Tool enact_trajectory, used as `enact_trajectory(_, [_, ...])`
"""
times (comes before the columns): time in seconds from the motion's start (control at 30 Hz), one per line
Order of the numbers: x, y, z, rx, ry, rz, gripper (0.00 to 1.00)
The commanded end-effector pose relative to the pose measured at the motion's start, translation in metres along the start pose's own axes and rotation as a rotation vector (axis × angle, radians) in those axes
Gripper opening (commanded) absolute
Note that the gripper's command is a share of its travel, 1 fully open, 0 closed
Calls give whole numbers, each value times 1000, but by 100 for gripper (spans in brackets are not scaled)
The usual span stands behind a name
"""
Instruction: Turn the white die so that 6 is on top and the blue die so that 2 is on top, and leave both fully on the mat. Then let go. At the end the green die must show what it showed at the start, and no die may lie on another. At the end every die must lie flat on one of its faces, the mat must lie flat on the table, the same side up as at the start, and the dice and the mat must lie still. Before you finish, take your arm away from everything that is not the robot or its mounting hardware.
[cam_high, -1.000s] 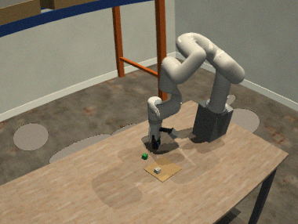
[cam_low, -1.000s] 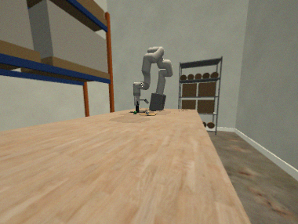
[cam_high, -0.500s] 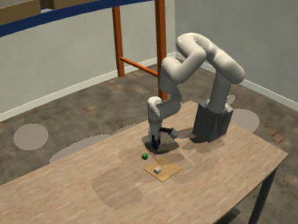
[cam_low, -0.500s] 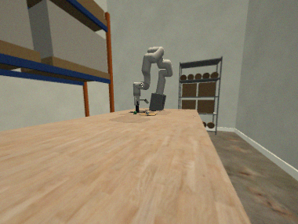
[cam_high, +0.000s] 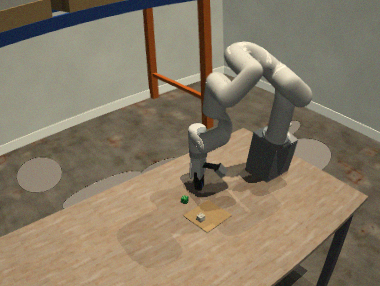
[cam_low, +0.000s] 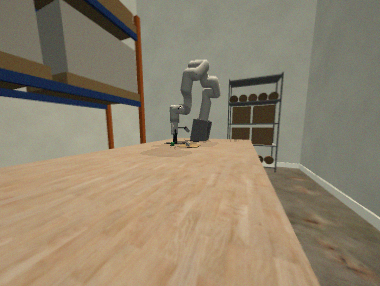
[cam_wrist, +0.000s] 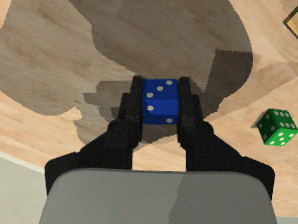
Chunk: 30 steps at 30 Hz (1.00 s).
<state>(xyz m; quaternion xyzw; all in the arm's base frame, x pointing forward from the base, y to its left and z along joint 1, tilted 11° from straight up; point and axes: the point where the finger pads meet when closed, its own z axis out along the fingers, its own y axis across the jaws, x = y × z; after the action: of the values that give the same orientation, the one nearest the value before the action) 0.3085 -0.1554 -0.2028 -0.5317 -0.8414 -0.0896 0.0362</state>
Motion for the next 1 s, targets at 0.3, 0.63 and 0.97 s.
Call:
enact_trajectory(0.3, [-1, 1, -1, -1, -2, 0, 21])
enact_trajectory(0.63, [-1, 1, -1, -1, -2, 0, 21])
enact_trajectory(0.97, [-1, 1, -37, -1, -2, 0, 21])
